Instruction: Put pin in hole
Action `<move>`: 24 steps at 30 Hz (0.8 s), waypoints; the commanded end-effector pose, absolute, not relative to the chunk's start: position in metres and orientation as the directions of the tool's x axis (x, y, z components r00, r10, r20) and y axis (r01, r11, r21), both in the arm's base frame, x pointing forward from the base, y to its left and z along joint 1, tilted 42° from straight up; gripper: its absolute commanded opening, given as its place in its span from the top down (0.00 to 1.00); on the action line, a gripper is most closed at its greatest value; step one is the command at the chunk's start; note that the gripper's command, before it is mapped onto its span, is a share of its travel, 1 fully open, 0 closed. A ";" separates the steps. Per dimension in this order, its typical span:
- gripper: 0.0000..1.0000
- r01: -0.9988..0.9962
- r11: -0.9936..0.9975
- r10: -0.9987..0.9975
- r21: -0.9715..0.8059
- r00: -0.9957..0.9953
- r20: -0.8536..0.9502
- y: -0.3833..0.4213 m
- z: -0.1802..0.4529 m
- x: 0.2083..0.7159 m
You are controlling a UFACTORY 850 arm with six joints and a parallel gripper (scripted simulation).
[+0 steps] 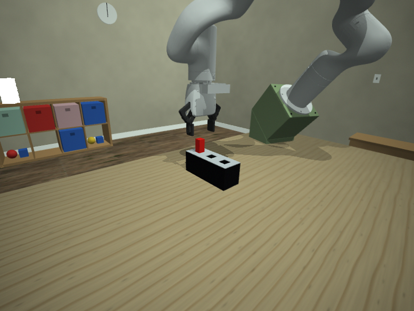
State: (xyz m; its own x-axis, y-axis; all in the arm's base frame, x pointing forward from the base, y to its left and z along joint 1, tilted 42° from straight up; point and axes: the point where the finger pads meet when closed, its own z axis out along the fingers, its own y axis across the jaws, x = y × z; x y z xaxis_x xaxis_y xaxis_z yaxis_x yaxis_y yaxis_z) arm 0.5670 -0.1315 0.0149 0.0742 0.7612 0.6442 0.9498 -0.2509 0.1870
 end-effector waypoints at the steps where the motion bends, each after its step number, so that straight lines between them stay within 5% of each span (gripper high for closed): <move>1: 0.00 0.949 -0.252 0.762 0.191 0.073 0.643 -0.133 0.016 0.569; 24: 0.00 0.948 -0.252 0.762 0.192 0.072 0.643 -0.109 -0.015 0.581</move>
